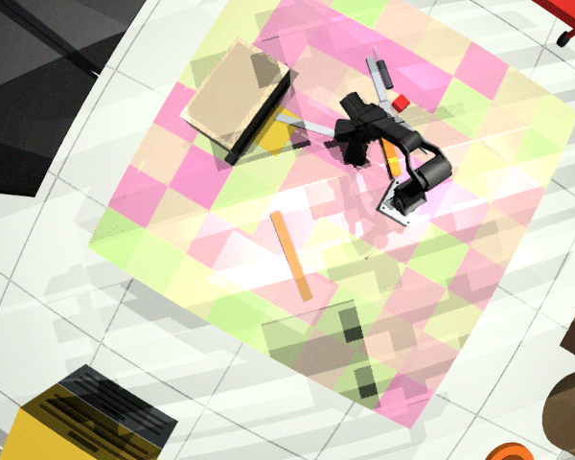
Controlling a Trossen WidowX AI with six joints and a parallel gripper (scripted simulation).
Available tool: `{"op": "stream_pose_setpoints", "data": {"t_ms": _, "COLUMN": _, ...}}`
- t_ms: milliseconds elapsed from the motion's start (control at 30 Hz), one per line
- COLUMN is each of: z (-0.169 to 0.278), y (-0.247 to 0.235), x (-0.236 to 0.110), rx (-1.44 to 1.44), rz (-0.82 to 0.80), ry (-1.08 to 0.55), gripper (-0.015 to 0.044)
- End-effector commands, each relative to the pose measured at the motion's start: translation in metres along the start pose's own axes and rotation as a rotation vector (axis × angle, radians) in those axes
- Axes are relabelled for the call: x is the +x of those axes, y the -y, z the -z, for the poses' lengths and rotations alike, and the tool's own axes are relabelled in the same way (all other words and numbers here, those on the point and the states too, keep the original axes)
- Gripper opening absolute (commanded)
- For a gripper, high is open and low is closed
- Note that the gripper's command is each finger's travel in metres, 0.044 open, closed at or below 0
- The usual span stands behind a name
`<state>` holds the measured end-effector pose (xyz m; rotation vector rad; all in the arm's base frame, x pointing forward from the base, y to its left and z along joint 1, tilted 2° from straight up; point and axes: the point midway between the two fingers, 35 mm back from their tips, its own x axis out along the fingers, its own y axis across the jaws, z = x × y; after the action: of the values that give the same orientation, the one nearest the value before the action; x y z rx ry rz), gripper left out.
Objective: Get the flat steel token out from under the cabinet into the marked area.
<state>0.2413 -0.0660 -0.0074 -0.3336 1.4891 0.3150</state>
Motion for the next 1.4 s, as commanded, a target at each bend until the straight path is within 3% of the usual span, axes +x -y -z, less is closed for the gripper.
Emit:
{"op": "stream_pose_setpoints", "data": {"t_ms": 0, "z": 0.001, "y": 0.006, "x": -0.001, "rx": -0.01, "rz": 0.003, "ry": 0.001, "gripper": 0.0}}
{"op": "stream_pose_setpoints", "data": {"t_ms": 1367, "z": 0.012, "y": 0.048, "x": -0.003, "rx": -0.04, "rz": 0.006, "ry": -0.001, "gripper": 0.0}}
